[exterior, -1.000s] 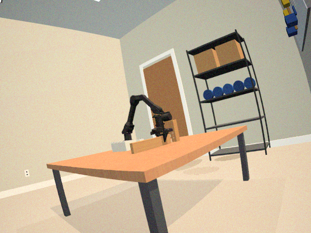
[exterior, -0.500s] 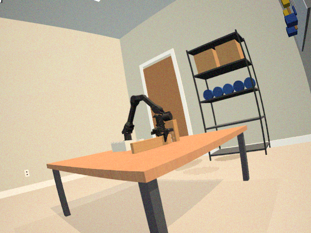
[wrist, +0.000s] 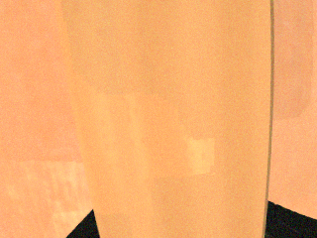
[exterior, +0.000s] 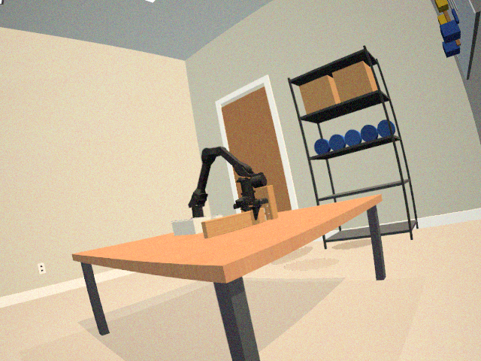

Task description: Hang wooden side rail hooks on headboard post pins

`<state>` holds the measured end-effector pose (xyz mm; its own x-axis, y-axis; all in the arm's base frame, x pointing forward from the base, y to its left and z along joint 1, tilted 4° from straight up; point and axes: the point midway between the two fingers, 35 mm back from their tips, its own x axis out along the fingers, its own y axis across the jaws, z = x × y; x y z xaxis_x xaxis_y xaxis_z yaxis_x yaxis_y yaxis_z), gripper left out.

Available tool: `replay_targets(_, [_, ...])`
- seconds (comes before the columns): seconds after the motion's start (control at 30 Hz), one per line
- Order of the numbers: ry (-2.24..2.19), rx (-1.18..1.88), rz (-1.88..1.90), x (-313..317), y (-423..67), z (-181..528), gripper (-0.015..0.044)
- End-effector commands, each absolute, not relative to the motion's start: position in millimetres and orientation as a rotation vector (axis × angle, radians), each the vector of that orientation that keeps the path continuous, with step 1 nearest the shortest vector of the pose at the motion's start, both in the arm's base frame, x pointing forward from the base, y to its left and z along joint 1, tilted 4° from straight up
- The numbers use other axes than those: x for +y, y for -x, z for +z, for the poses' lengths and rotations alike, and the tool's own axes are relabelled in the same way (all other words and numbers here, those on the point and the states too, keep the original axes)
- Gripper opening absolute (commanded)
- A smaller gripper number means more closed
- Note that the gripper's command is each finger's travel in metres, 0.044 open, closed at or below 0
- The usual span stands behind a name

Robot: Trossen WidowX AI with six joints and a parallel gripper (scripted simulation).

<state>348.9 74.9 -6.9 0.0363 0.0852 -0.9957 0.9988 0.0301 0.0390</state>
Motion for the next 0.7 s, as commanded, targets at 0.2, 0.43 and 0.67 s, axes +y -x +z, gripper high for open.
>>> replay_targets(0.2, [-1.262,1.253,-1.109,74.8,-349.1,-4.7,0.0000])
replay_targets(0.43, [-1.262,1.253,-1.109,74.7,-349.1,-3.5,0.0000])
replay_targets(0.67, [-1.262,1.253,-1.109,74.6,-349.0,-2.4,0.0000])
